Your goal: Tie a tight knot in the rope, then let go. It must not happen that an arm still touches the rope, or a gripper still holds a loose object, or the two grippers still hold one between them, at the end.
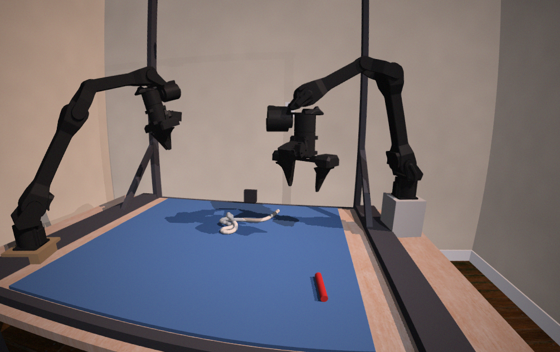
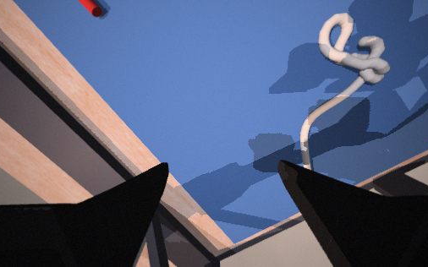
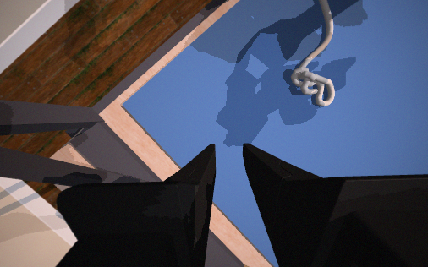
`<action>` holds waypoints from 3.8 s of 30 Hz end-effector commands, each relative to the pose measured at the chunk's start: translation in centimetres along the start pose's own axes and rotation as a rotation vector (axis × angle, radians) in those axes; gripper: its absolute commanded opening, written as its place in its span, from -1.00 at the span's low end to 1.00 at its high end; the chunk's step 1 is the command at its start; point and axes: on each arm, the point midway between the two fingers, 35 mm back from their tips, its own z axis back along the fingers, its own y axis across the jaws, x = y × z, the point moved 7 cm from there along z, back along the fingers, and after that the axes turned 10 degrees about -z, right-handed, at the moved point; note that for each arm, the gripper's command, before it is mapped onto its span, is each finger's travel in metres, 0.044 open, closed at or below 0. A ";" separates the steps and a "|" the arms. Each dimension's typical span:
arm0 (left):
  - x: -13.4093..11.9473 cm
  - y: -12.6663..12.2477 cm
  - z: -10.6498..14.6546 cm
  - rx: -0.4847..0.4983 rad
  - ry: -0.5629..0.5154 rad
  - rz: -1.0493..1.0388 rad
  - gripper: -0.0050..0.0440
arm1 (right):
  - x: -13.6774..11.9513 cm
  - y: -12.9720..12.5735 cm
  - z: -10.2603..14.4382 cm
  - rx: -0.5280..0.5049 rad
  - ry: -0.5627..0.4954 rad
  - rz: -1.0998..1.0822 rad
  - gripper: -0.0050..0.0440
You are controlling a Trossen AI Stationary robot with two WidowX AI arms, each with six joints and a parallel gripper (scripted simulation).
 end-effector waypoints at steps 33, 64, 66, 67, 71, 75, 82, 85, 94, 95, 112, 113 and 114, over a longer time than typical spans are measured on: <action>-0.1 0.1 1.1 -0.013 -0.031 -0.008 -0.22 | -0.1 -0.2 1.1 0.007 -0.028 -0.007 -0.39; -0.1 0.1 1.1 -0.018 -0.029 0.331 -0.39 | 0.3 -0.9 0.8 0.019 -0.025 -0.009 -0.47; -0.1 0.1 1.1 -0.018 -0.029 0.331 -0.39 | 0.7 -1.5 0.5 0.028 -0.022 -0.010 -0.47; -0.1 0.1 1.1 -0.018 -0.029 0.331 -0.39 | 0.9 -1.8 0.3 0.034 -0.021 -0.011 -0.47; -0.1 0.1 1.1 -0.018 -0.029 0.331 -0.39 | 1.7 -3.2 -0.4 0.056 -0.017 -0.015 -0.47; -0.1 0.1 1.1 -0.018 -0.029 0.331 -0.39 | 2.6 -5.1 -1.2 0.085 -0.016 -0.020 -0.47; -0.1 0.1 1.1 -0.018 -0.029 0.331 -0.39 | 4.6 -11.0 -3.4 0.165 -0.035 -0.032 -0.47; -0.1 0.1 1.1 -0.018 -0.029 0.331 -0.39 | 5.2 -13.7 -4.2 0.198 -0.053 -0.036 -0.47; -0.1 0.1 1.1 -0.018 -0.029 0.331 -0.39 | 5.8 -19.1 -5.7 0.254 -0.102 -0.042 -0.47; -0.1 0.1 1.1 -0.018 -0.029 0.331 -0.39 | 5.8 -19.7 -5.8 0.259 -0.108 -0.042 -0.47; -0.8 -1.1 0.5 -0.057 -0.057 0.327 -0.39 | 5.8 -22.0 -6.3 0.279 -0.135 -0.043 -0.47; -1.0 -1.4 0.4 -0.070 -0.065 0.325 -0.39 | 5.8 -22.0 -6.3 0.279 -0.135 -0.043 -0.47; -1.2 -1.7 0.3 -0.078 -0.070 0.325 -0.39 | 5.8 -22.0 -6.3 0.279 -0.135 -0.043 -0.47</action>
